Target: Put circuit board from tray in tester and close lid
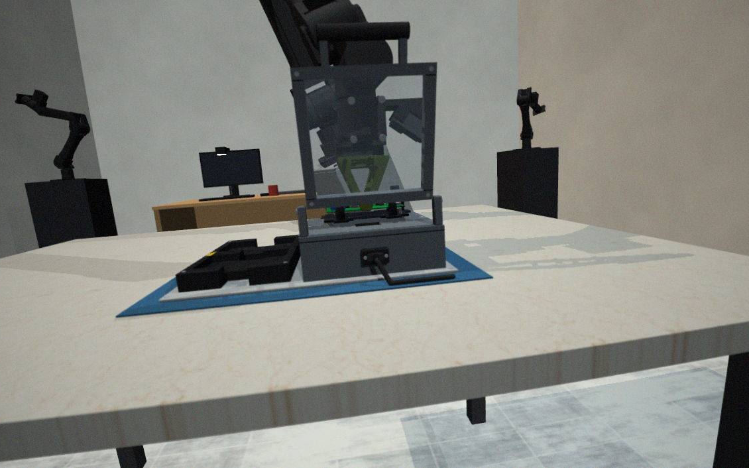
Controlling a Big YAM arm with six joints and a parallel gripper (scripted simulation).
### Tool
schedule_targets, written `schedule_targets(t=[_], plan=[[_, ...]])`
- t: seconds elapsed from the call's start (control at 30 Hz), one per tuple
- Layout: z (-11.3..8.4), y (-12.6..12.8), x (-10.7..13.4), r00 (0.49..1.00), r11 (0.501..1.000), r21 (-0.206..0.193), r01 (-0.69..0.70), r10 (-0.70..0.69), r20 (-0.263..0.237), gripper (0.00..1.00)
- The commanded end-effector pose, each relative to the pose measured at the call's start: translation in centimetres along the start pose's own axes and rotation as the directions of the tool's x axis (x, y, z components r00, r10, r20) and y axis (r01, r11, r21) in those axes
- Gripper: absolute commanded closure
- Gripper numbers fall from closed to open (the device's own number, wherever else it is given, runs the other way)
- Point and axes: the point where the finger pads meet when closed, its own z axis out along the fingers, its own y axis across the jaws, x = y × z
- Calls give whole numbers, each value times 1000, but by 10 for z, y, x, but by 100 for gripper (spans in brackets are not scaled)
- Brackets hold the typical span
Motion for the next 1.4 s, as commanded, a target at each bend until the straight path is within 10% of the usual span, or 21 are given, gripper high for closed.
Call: schedule_targets(t=[0.0, 1.37], plan=[[2, -13, 5, 1000, 1000, 19, -10, 10, 5, 28], [1, -18, 5, 1000, 1000, 27, -13, 13, 6, 28]])
